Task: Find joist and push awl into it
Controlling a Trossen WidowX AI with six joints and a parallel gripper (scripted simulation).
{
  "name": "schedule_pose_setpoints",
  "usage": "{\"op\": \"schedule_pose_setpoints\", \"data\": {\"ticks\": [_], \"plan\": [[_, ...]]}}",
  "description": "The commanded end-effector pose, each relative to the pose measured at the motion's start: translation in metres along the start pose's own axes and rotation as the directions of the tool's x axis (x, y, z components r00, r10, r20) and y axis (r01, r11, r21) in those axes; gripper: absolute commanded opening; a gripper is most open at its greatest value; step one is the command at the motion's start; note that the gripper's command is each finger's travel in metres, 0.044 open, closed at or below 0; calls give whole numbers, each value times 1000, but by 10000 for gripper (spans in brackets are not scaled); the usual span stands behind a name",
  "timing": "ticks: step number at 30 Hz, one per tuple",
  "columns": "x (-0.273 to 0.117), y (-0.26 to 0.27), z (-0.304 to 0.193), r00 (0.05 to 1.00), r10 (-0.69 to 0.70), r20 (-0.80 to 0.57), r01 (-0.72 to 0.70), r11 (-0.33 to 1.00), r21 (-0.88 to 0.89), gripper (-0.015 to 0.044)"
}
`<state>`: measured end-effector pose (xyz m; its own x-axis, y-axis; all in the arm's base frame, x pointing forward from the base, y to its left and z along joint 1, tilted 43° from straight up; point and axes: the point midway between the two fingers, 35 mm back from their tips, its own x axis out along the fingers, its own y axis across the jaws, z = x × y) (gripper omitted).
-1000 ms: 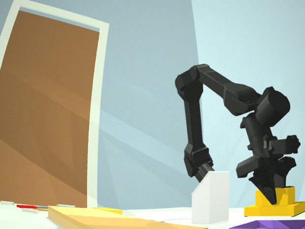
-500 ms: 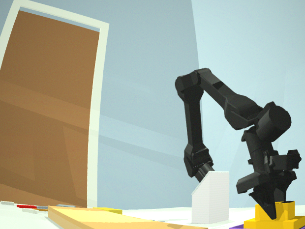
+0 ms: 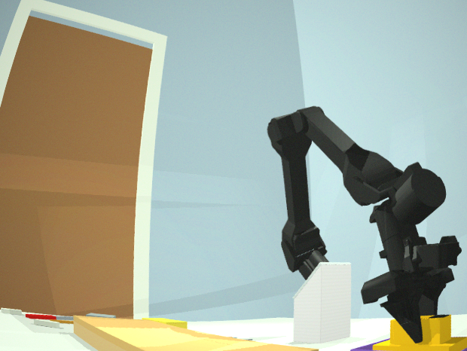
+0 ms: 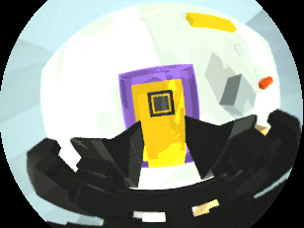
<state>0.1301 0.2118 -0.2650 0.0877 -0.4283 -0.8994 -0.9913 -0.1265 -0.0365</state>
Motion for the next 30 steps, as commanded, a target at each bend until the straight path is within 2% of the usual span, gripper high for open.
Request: {"op": "schedule_pose_setpoints", "data": {"ticks": [1, 4, 8, 12, 18, 24, 30], "plan": [[0, 0, 0, 1000, 0, 0, 0, 1000, 1, 263], [-3, 0, 1, 1000, 0, 0, 0, 1000, 1, 341], [-36, -2, 13, 1000, 1, 2, -1, 1000, 0, 440], [-89, 1, 26, 1000, 2, 3, -2, 1000, -1, 440], [-81, -11, 19, 1000, -12, 12, 11, 999, 42, 440], [-106, -70, -32, 999, -40, 19, 31, 937, 348, 440], [-126, -127, -117, 998, -61, -1, 46, 749, 661, 440]]}}
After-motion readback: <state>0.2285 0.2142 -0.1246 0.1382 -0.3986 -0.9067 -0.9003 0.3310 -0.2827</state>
